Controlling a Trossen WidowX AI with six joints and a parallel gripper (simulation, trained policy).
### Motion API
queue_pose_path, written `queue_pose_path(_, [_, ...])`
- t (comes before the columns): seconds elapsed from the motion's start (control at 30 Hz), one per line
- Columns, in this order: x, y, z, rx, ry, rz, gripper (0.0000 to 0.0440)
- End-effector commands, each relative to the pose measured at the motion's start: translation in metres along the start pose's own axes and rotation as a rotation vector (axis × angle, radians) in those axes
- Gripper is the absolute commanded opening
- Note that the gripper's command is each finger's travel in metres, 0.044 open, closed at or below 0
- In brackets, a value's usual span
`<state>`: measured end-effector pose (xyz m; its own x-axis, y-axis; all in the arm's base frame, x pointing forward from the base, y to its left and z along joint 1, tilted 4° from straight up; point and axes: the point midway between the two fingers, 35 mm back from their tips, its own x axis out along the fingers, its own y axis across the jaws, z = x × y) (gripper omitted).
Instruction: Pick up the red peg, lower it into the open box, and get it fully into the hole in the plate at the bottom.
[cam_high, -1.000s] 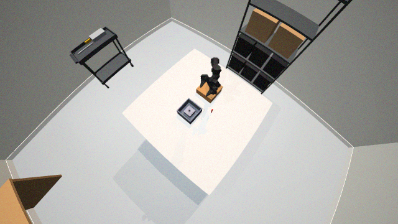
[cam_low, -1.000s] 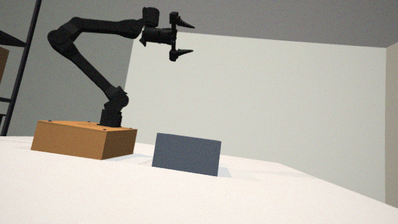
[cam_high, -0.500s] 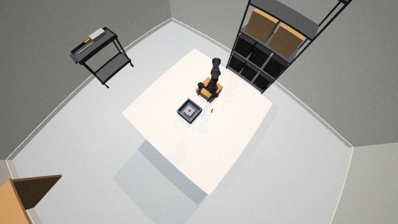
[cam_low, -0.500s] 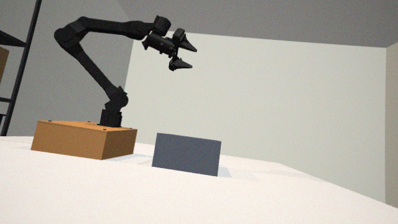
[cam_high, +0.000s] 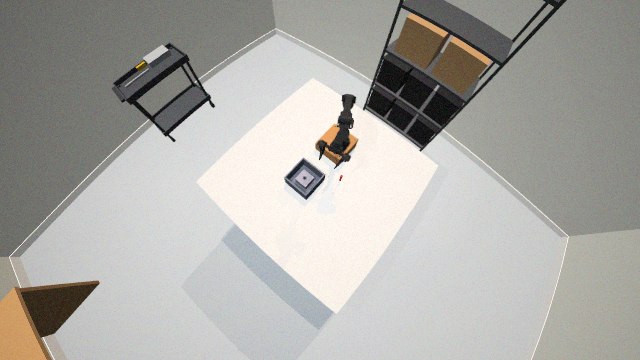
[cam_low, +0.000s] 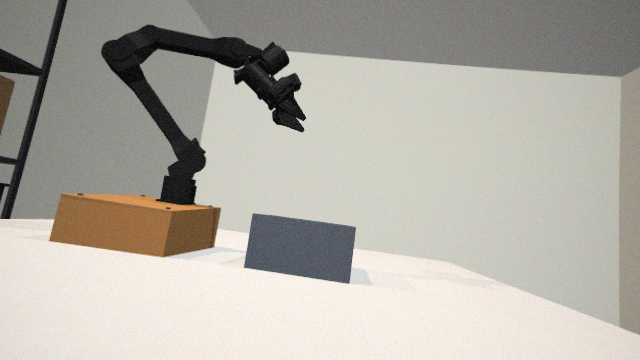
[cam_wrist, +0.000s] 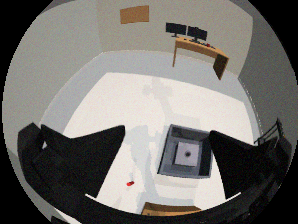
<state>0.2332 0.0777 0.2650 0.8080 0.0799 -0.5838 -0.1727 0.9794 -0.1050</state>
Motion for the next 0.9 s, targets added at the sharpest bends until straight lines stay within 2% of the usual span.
queue_pose_path(0.0, [0.006,0.003,-0.014,0.106,0.095,0.001,0.044])
queue_pose_path(0.4, [0.019,0.014,-0.067,0.377,0.409,-0.079,0.044])
queue_pose_path(0.87, [0.026,0.032,-0.124,0.603,0.749,-0.297,0.044])
